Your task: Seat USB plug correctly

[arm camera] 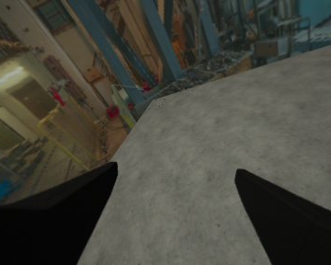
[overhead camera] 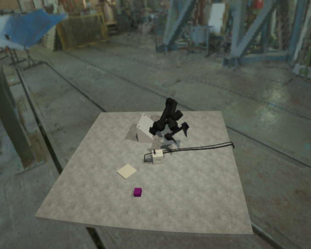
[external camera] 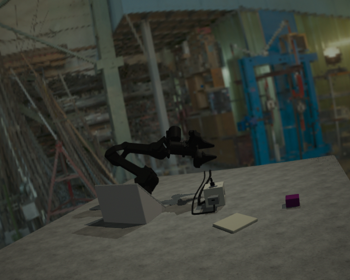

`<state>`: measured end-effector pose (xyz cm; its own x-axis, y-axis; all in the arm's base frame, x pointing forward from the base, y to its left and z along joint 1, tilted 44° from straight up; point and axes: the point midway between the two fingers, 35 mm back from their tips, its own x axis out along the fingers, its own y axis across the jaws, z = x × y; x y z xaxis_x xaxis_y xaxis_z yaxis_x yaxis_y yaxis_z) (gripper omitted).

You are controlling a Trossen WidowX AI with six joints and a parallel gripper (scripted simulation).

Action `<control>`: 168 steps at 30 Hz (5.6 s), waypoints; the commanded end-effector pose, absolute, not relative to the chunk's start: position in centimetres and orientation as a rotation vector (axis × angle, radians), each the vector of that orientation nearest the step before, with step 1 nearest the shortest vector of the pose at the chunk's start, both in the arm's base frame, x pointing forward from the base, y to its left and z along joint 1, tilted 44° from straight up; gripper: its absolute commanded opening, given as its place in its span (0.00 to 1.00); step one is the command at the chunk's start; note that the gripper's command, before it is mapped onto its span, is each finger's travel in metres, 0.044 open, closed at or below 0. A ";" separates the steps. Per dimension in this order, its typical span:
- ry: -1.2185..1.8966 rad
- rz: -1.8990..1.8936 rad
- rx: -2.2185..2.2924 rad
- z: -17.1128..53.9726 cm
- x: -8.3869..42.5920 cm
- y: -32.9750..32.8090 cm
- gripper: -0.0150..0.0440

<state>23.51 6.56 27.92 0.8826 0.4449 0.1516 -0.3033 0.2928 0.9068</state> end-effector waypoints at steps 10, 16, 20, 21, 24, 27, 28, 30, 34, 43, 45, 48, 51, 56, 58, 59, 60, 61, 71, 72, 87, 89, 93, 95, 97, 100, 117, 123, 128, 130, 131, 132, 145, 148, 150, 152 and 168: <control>0.353 0.270 0.698 24.0 28.1 3.7 1.00; 0.556 0.296 0.259 20.8 29.8 1.7 1.00; 0.682 0.396 -0.003 18.8 30.2 0.3 1.00; 0.709 0.430 -0.064 18.3 30.3 0.0 1.00; 0.785 0.529 -0.182 17.1 30.3 -0.9 1.00; 0.828 0.608 -0.245 16.4 30.2 -1.5 1.00; 0.834 0.635 -0.271 16.2 30.2 -1.7 1.00; 0.843 0.690 -0.320 15.9 30.1 -2.0 1.00; 0.860 0.811 -0.391 15.2 29.9 -2.7 1.00; 0.804 1.093 -0.531 14.3 29.4 -4.0 1.00; 0.771 1.152 -0.567 14.2 29.3 -4.3 1.00; 0.717 1.241 -0.606 14.1 29.1 -4.7 1.00; 0.651 1.323 -0.644 14.0 29.0 -5.1 1.00; 0.514 1.430 -0.751 13.9 28.9 -5.5 1.00; 0.504 1.437 -0.758 13.9 28.9 -5.6 1.00; 0.504 1.437 -0.758 13.9 28.9 -5.6 1.00; 0.504 1.437 -0.758 13.9 28.9 -5.6 1.00; 0.504 1.437 -0.758 13.9 28.9 -5.6 1.00; 0.504 1.437 -0.758 13.9 28.9 -5.6 1.00; 0.504 1.437 -0.758 13.9 28.9 -5.6 1.00; 0.504 1.437 -0.758 13.3 29.0 -5.0 1.00; 0.504 1.437 -0.758 13.1 29.0 -4.8 1.00; 0.504 1.437 -0.758 12.8 29.0 -4.6 1.00; 0.504 1.437 -0.758 12.7 29.0 -4.4 1.00; 0.504 1.437 -0.758 12.5 29.1 -4.3 1.00; 0.503 1.436 -0.758 12.3 29.1 -4.1 1.00; 0.506 1.441 -0.764 11.8 29.1 -3.7 0.73; 0.506 1.441 -0.764 11.8 29.1 -3.7 0.47; 0.506 1.441 -0.764 11.8 29.1 -3.7 0.28; 0.506 1.441 -0.764 11.8 29.1 -3.7 0.25; 0.506 1.441 -0.764 11.8 29.1 -3.7 0.25; 0.506 1.441 -0.764 11.8 29.1 -3.7 0.25; 0.506 1.441 -0.764 11.8 29.1 -3.7 0.25; 0.506 1.441 -0.763 11.9 29.1 -3.7 0.25; 0.506 1.441 -0.763 12.0 29.1 -3.8 0.25; 0.507 1.441 -0.763 12.1 29.1 -3.9 0.25; 0.507 1.441 -0.763 12.8 29.0 -4.6 0.25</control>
<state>28.98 -4.28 12.63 0.0890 0.6903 -0.7180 -0.9873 -0.0339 -0.1550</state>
